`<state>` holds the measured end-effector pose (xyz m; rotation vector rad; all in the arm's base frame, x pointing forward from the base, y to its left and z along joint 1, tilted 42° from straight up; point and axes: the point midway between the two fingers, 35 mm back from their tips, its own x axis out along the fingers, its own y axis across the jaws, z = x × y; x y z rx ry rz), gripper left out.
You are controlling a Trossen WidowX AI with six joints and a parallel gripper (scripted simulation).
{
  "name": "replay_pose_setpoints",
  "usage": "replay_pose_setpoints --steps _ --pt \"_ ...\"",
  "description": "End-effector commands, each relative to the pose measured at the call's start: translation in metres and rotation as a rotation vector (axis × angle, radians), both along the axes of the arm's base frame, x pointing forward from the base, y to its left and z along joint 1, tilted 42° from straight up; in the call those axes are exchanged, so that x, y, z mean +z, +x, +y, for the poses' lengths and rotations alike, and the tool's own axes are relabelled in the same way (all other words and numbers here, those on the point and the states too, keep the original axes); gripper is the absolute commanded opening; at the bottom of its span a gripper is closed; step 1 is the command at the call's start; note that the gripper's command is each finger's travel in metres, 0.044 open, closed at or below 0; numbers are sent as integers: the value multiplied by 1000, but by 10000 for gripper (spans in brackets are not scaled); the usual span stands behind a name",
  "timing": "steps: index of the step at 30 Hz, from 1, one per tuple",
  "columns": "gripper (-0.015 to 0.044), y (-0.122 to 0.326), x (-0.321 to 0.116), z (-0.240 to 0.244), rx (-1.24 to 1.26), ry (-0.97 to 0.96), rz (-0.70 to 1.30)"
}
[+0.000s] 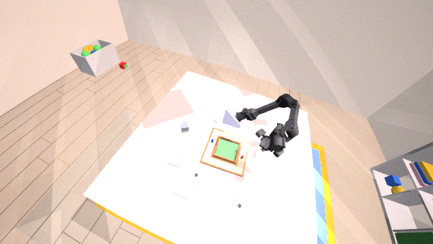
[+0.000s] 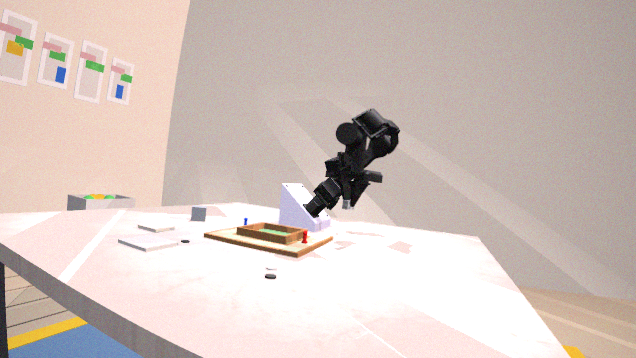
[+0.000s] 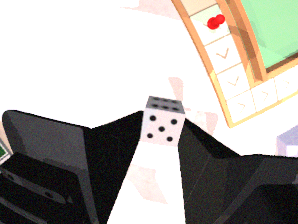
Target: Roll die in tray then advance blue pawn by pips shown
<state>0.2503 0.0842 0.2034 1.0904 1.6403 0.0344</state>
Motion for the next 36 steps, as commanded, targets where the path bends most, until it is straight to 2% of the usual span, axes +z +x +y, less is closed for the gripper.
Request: replay_pose_setpoints --steps 1,12,24,33,36 --pt "0 15 -30 -23 -120 -11 118" --pt "0 33 -95 -78 -399 -6 358" --pt "0 23 -165 -133 -688 28 620" --pt "0 22 -169 -136 -704 25 635" --pt "0 19 -172 -133 -704 -55 637"
